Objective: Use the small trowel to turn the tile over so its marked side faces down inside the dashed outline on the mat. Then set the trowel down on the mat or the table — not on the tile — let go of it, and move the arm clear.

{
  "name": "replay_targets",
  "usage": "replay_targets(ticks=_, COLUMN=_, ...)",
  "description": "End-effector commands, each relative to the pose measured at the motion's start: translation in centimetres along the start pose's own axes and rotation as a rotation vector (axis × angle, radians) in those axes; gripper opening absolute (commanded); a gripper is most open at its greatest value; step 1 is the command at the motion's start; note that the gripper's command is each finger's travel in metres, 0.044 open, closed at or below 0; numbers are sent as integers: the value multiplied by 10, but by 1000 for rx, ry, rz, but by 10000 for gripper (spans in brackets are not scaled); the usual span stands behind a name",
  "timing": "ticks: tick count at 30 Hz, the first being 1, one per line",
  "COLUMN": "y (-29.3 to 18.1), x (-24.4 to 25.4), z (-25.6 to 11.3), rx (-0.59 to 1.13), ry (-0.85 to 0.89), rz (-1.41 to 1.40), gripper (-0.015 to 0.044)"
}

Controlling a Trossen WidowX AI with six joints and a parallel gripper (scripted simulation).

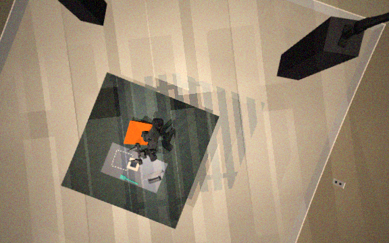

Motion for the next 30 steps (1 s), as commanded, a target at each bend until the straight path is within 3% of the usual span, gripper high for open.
replay_targets(ticks=1, y=0, x=1, z=0, rx=3, ry=2, rz=-4, gripper=374)
replay_targets(ticks=12, y=6, x=48, z=1, rx=220, ry=135, rz=-253, gripper=100)
replay_targets(ticks=30, y=5, x=124, z=0, rx=604, ry=388, rz=-657, gripper=100)
Point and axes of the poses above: the point midway between the two fingers, 35 mm back from their tips, its own z axis out along the fingers, its own x axis across the jaws, y = z × x, the point moved 9 cm from there along -z, back along the fingers, and after that the axes turned 13 degrees about z, right-handed, at the moved point
